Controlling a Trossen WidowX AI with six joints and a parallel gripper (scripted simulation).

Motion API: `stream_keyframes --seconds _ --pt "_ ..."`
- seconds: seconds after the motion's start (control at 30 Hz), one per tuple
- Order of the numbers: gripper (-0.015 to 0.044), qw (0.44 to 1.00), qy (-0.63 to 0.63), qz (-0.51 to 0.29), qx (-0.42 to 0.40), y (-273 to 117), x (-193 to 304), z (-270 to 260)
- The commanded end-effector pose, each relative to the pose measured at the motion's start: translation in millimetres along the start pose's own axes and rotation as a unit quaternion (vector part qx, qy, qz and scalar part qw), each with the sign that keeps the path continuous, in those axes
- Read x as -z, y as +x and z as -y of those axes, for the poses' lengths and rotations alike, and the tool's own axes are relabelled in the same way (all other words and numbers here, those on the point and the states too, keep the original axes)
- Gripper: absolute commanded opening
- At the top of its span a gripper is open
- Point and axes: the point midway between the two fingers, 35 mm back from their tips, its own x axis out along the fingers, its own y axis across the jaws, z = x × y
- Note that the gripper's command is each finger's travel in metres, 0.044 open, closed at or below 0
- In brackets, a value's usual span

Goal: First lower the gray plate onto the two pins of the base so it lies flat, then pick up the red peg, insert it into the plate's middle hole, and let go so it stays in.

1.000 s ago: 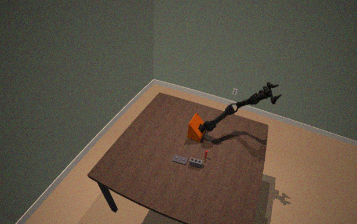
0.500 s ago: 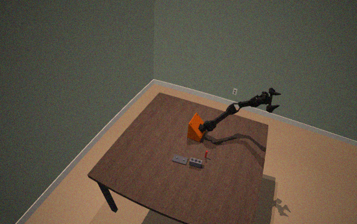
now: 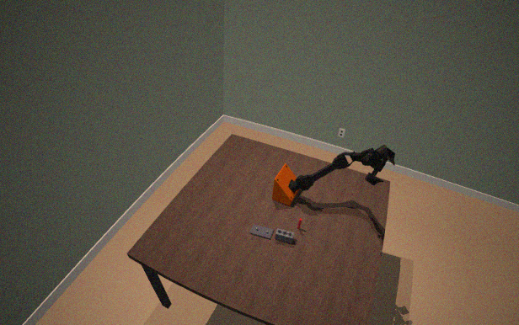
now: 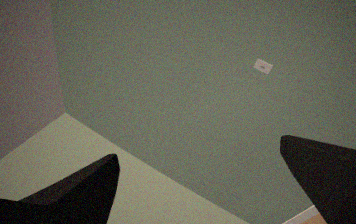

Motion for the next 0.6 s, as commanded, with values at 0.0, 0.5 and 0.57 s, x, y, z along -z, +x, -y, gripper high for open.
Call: stream_keyframes --seconds 0.0,0.5,0.57 --pt "0.0440 0.997 -0.008 0.037 0.073 18.3 -34.6 45.9" --pt "0.0440 0.916 -0.025 0.090 0.391 24.1 -141.4 239.0" --pt "0.0440 0.895 -0.024 0.089 0.436 15.4 -153.5 266.6"
